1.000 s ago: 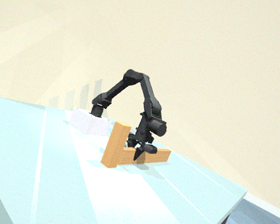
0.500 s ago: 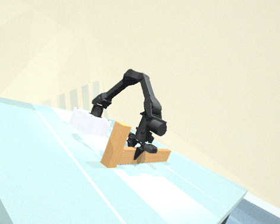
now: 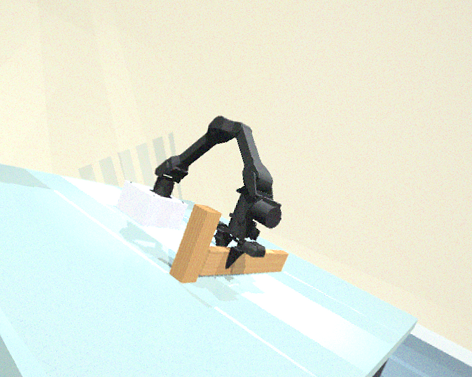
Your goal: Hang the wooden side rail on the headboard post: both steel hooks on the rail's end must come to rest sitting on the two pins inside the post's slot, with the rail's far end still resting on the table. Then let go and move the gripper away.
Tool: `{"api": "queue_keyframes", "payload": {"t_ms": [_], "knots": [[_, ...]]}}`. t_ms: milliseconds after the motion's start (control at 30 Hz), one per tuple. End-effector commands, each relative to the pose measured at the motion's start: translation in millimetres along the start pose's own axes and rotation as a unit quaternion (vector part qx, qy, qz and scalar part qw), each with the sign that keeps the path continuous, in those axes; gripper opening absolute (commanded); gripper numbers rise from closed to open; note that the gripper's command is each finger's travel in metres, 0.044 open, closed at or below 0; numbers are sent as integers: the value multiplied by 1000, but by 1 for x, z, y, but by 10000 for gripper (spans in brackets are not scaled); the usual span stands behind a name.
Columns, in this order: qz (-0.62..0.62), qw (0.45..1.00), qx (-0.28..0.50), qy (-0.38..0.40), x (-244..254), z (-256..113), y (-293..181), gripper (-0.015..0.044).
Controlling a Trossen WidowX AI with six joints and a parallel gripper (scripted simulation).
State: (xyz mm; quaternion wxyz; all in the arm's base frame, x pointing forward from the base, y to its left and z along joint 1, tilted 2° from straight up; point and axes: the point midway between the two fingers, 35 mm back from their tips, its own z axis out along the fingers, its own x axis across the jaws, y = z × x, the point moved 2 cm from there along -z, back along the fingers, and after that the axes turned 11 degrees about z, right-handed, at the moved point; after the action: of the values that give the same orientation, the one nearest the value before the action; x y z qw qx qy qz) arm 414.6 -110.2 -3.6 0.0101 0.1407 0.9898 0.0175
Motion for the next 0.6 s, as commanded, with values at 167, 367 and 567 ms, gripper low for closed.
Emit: {"api": "queue_keyframes", "payload": {"t_ms": [167, 367, 567], "knots": [[-5, 1000, -2, -11, -4, -11, 1, 0], [-5, 1000, -2, -11, -4, -12, 1, 0], [-5, 1000, -2, -11, -4, -13, 1, 0]]}}
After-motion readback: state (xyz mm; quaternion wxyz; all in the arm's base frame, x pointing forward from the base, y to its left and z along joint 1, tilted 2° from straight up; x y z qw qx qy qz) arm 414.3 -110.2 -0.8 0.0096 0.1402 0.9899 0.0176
